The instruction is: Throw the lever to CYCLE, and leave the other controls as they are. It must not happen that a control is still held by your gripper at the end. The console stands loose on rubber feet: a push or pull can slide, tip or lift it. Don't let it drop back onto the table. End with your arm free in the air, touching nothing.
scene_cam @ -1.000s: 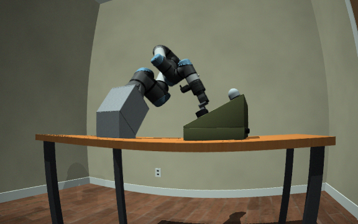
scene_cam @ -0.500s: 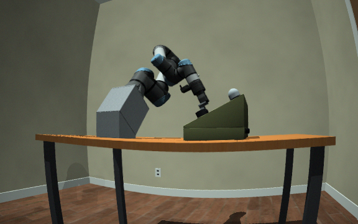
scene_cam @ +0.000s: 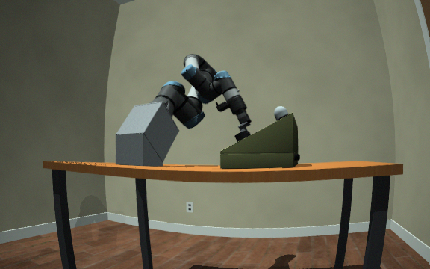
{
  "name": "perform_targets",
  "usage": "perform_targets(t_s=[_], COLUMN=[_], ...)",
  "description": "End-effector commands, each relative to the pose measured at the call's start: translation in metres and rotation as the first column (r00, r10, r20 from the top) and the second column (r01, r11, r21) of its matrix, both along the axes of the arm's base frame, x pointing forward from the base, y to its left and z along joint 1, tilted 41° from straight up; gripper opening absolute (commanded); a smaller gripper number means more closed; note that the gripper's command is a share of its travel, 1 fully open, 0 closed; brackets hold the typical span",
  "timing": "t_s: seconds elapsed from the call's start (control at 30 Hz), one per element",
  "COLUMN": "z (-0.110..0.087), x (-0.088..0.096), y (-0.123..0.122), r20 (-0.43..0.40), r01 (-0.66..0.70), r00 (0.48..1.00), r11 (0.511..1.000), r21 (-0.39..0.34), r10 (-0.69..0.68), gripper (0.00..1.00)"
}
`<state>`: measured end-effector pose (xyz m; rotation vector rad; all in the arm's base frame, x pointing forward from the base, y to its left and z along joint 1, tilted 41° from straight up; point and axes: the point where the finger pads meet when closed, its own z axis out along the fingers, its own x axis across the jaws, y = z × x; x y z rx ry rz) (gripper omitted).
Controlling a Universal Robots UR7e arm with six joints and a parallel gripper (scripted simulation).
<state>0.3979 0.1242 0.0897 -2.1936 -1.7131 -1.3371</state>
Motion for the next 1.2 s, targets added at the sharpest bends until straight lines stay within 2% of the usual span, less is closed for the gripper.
perform_targets(t_s=[0.0, 0.17, 0.2, 1.17], z=[0.0002, 0.0002, 0.0002, 0.0002], x=[0.0002, 0.0002, 0.0002, 0.0002], y=[-0.0002, -0.0002, -0.0002, -0.0002], r20=[0.001, 0.001, 0.001, 0.001], r01=[0.0, 0.0, 0.0, 0.0], r00=[1.0, 1.0, 1.0, 1.0], r11=[1.0, 1.0, 1.0, 1.0], r21=[0.0, 0.0, 0.0, 0.0], r10=[0.0, 0.0, 0.0, 0.0], gripper=[1.0, 1.0, 0.0, 0.0])
